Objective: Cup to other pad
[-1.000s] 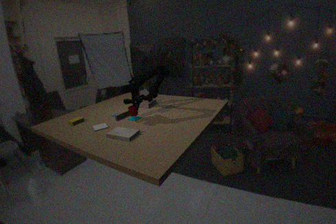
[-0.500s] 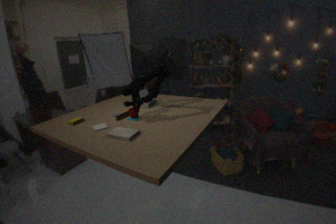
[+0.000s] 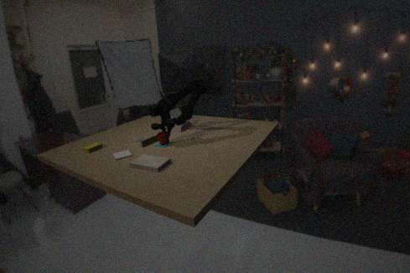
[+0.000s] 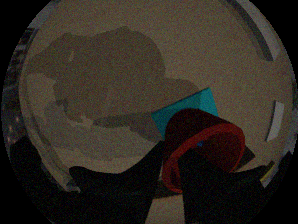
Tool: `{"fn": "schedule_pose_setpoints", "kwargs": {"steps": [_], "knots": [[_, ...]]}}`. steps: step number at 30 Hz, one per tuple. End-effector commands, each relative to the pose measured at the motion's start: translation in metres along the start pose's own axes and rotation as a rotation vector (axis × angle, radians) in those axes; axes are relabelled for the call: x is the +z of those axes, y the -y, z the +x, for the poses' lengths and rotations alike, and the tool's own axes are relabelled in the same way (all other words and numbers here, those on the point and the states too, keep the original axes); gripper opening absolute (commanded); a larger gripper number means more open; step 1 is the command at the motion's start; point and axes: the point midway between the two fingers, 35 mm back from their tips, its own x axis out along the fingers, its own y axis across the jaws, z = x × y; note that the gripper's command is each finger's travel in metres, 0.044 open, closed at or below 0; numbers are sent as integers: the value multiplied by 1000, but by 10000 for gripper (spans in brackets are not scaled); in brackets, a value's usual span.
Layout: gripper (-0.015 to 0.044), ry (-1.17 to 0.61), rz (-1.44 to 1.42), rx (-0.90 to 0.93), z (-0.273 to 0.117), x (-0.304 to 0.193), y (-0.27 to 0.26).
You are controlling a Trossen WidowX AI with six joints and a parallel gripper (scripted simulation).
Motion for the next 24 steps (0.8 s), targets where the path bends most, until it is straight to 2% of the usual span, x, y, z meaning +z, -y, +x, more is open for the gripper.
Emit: {"fn": "schedule_pose_setpoints", "kwargs": {"steps": [1,24], "knots": [[128,0,-1,0,0,0,0],[128,0,1,-1,-23,0,1]]}}
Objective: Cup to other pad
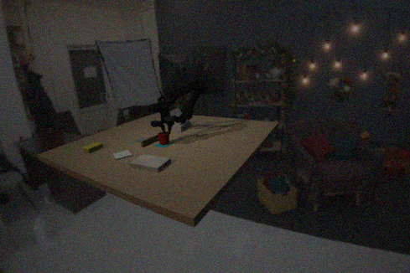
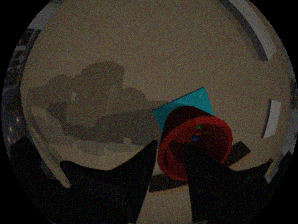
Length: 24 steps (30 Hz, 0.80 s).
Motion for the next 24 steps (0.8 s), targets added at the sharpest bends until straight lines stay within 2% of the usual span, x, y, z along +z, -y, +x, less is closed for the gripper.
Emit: {"fn": "schedule_pose_setpoints", "kwargs": {"steps": [1,22,24], "knots": [[128,-3,-4,-3,-6,0,1],[128,-1,-1,-2,-33,0,0],[180,3,3,0,-29,1,0]]}}
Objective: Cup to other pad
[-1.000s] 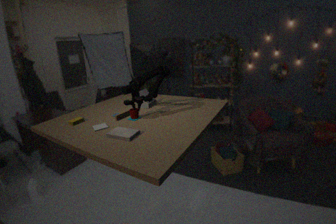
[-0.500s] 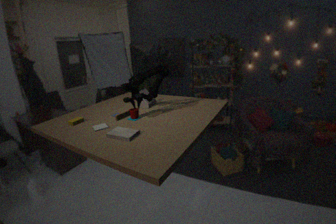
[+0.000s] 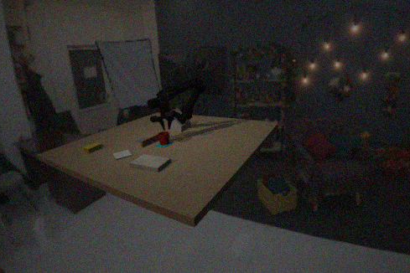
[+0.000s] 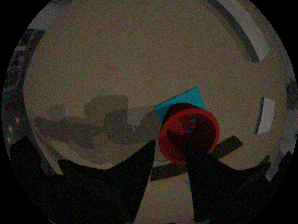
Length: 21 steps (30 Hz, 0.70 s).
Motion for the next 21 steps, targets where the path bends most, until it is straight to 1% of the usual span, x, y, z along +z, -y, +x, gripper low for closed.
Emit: {"fn": "schedule_pose_setpoints", "kwargs": {"steps": [1,10,21], "knots": [[206,0,1,1,1,0,0],[440,-1,0,0,-5,0,0],[440,-5,-1,-2,-40,1,2]]}}
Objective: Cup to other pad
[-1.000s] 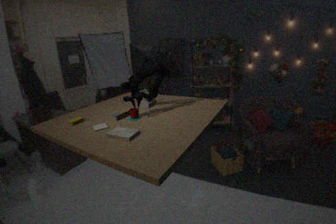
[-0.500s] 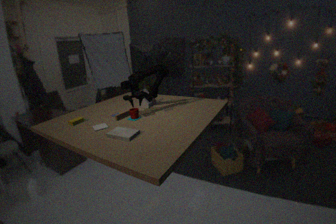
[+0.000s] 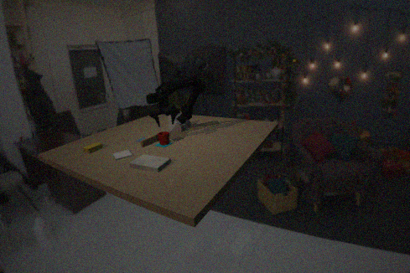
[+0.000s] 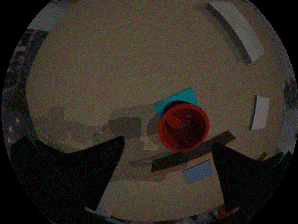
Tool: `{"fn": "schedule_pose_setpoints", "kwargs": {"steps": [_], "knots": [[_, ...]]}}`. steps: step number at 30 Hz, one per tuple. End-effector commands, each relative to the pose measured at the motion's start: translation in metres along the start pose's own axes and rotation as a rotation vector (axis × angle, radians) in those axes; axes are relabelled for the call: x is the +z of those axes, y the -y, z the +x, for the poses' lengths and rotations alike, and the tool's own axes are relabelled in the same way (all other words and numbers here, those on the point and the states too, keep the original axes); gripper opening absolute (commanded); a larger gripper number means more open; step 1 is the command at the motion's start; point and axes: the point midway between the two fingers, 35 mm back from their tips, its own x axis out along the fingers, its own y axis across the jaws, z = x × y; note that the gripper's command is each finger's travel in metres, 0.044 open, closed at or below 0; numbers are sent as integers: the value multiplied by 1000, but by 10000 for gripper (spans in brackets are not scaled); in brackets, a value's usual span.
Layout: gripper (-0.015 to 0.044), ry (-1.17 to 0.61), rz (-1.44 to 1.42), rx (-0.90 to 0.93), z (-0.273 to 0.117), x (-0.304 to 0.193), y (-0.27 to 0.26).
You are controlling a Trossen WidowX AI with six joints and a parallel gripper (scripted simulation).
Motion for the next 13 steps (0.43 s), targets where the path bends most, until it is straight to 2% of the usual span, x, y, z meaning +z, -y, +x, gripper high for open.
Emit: {"fn": "schedule_pose_setpoints", "kwargs": {"steps": [1,8,13], "knots": [[440,-5,-4,-1,-13,0,1],[440,-6,-5,-1,-32,1,1],[440,0,-2,-3,-30,1,1]]}}
